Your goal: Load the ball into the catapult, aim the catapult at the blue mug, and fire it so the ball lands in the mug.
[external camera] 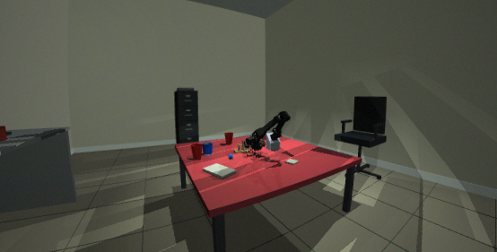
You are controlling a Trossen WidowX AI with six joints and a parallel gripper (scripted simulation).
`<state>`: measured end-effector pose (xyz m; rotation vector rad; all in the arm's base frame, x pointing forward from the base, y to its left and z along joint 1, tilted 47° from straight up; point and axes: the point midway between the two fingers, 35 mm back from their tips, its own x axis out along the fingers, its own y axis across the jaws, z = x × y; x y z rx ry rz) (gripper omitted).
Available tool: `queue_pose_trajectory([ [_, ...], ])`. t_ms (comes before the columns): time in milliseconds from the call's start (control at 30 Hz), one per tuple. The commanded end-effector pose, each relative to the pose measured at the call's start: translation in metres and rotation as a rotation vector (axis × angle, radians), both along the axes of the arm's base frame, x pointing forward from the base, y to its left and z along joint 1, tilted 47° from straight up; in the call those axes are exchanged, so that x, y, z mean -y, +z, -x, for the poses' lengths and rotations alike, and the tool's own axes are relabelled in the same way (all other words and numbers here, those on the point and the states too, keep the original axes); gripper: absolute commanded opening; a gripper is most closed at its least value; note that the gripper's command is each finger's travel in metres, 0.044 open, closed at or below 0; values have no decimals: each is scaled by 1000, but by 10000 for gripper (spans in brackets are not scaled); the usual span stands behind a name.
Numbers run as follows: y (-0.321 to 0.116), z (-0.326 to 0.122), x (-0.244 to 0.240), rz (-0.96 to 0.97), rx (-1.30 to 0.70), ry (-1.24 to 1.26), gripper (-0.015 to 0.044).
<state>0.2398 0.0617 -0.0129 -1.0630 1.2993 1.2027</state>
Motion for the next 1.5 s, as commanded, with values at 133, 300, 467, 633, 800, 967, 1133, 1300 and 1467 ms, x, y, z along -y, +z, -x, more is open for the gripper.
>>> queue_pose_trajectory([
  [133, -17, 4, -19, -4, -5, -2, 0],
  [300, 22, -7, -4, -3, -1, -1, 0],
  [467, 103, -5, 29, 0, 4, 1, 0],
  [633, 101, -8, 28, -4, 16, -11, 26],
  [800, 100, -21, 29, -29, 36, -101, 157],
  [967, 98, -44, 32, -75, 66, -252, 289],
  [1133, 98, -71, 37, -134, 89, -400, 420],
  [1300, 98, -99, 46, -196, 108, -547, 440],
  [1467, 99, -128, 57, -270, 124, -702, 440],
])
